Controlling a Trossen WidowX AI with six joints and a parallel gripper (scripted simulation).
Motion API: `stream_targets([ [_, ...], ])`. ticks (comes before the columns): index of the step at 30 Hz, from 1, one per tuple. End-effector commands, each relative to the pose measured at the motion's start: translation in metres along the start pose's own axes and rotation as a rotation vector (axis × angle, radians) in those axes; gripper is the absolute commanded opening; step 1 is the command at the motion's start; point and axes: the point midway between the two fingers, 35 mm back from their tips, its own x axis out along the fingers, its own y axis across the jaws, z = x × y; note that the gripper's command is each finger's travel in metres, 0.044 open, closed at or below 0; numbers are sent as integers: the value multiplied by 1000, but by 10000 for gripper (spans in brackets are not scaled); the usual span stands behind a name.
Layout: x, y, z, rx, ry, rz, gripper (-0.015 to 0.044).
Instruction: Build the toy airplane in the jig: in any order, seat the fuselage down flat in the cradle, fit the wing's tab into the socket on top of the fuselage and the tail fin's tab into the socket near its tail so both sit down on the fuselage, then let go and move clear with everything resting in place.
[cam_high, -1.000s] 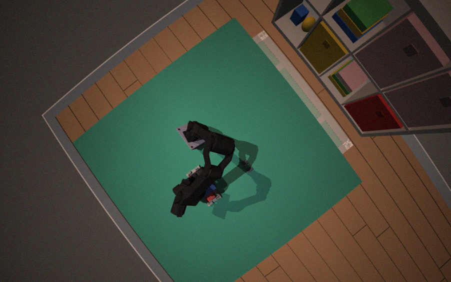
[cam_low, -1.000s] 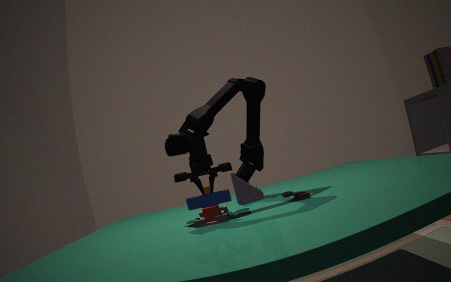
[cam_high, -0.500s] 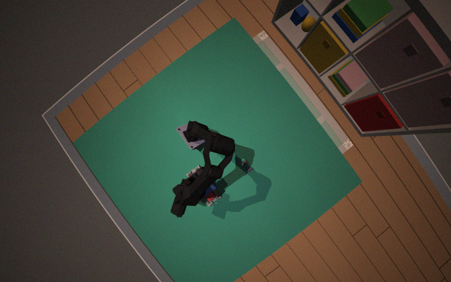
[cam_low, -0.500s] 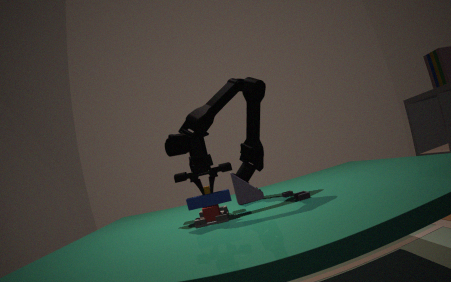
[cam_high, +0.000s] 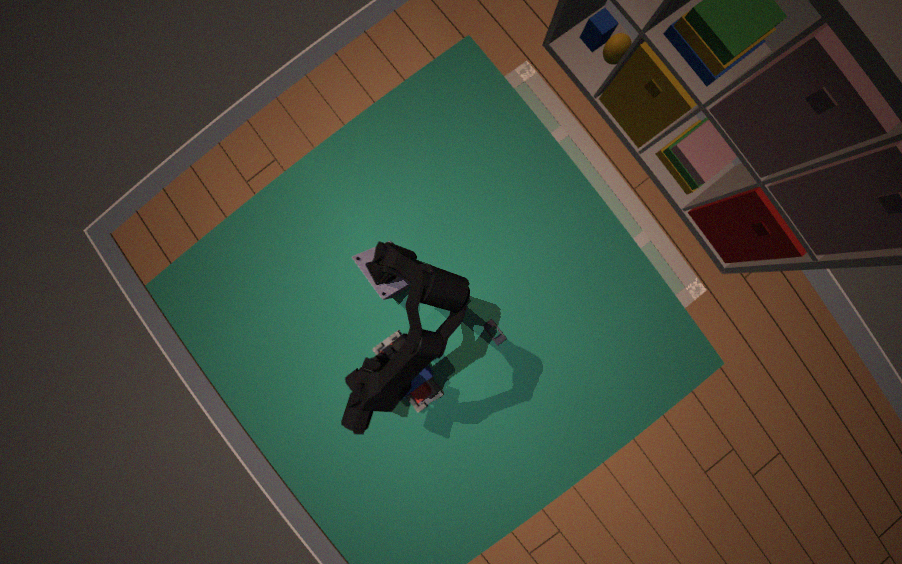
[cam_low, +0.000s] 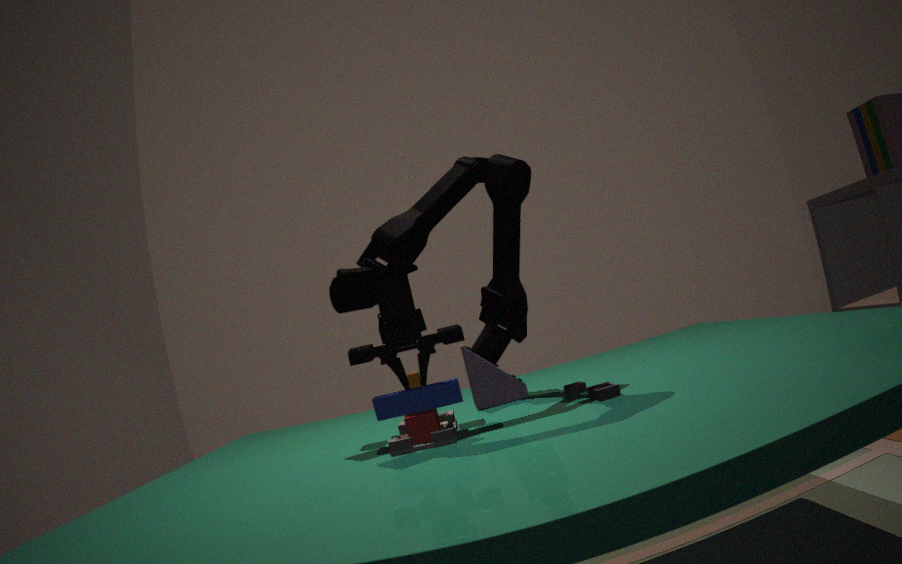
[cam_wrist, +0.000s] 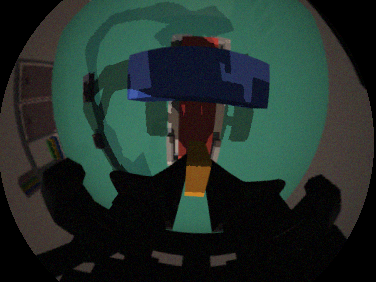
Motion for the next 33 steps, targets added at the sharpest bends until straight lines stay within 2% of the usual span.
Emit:
stream_targets([
  [1,3,0,0,2,4,4,67],
  [13,3,0,0,2,4,4,67],
  [22,-38,0,1,2,4,3,67],
  [33,-36,0,1,2,4,3,67],
])
